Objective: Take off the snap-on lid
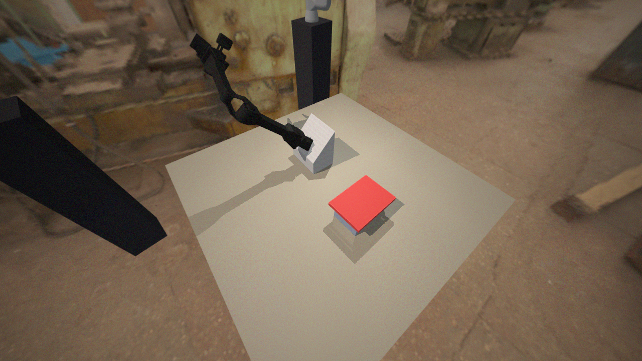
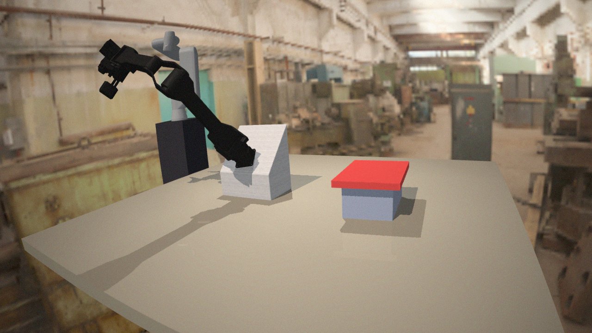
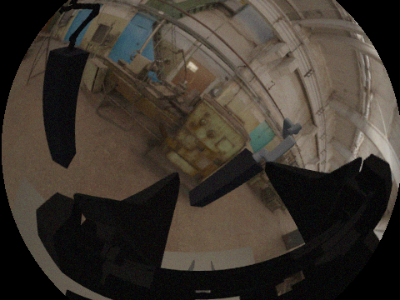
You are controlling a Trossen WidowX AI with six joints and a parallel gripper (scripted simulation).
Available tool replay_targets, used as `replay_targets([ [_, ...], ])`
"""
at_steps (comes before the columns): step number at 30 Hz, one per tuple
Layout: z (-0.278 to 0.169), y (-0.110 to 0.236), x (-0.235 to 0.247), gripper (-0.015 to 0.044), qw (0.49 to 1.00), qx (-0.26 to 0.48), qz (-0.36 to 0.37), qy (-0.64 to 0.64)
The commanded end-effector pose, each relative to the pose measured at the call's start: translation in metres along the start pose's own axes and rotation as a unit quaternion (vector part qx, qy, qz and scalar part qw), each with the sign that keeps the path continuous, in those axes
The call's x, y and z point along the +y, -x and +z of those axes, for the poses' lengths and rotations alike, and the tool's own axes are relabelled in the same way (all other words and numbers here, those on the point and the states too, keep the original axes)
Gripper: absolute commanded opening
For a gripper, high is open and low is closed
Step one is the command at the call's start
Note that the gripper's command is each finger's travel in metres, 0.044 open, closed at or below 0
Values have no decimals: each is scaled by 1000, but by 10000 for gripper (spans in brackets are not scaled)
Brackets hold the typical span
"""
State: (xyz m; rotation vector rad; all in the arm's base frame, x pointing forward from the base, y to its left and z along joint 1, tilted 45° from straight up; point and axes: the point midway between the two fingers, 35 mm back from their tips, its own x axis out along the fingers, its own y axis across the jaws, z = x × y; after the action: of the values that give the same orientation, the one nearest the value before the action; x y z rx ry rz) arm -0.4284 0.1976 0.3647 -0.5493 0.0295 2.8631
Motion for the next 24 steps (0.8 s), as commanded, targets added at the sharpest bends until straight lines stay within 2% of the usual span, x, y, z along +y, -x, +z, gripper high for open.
replay_targets([
  [1,-1,0,-3,374,1000,1,-4,-3],
  [6,-32,13,-74,242,991,19,-102,-82],
  [7,-40,18,-89,235,987,22,-125,-100],
  [10,-64,36,-134,235,969,29,-193,-154],
  [13,-77,47,-156,235,957,30,-226,-180],
  [20,-142,114,-240,235,878,23,-377,-293],
  [22,-148,121,-247,235,869,21,-391,-304],
  [24,-167,143,-263,235,840,17,-429,-332],
])
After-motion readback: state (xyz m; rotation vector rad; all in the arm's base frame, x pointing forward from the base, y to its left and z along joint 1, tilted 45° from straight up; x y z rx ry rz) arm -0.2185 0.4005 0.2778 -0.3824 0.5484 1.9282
